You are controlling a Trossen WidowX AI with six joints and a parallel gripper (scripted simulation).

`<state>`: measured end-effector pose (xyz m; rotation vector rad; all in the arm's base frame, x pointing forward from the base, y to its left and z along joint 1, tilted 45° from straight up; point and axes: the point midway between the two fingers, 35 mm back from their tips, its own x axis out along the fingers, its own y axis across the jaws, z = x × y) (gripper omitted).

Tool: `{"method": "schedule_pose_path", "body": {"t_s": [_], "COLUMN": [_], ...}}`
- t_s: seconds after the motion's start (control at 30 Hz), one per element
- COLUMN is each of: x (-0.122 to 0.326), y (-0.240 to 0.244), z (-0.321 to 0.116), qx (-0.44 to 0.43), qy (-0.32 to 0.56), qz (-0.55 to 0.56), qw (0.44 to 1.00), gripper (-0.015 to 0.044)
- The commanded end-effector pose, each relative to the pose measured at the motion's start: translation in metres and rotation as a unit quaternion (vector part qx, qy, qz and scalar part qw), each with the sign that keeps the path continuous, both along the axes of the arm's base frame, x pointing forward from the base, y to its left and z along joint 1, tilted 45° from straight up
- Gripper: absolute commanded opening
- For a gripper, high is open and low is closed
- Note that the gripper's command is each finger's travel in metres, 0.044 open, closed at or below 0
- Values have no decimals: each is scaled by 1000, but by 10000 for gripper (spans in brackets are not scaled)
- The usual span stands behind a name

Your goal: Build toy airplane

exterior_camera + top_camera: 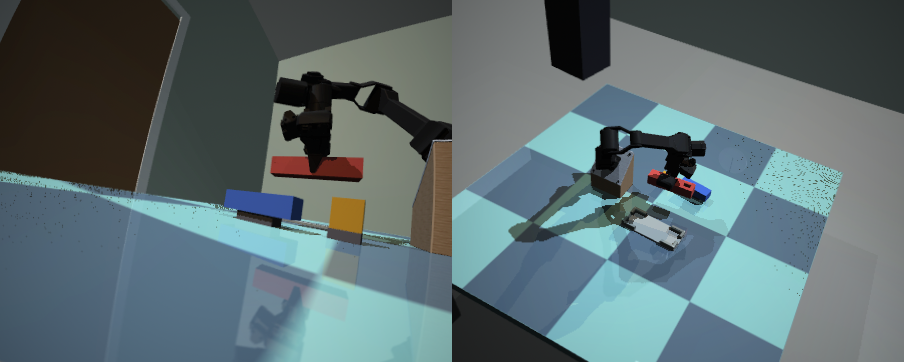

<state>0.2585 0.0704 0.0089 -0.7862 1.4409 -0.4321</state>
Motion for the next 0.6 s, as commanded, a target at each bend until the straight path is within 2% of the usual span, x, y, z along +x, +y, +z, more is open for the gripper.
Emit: {"method": "schedule_pose_path", "body": {"t_s": [0.0,0.2,0.57], "x": [-1,-2,10], "y": [10,11,-18], "z": [12,16,25], "qx": [5,5,15], "qy": [-7,-7,-9], "qz": [0,0,-3], "qw": [1000,1000,1000], "gripper": [0,0,0]}}
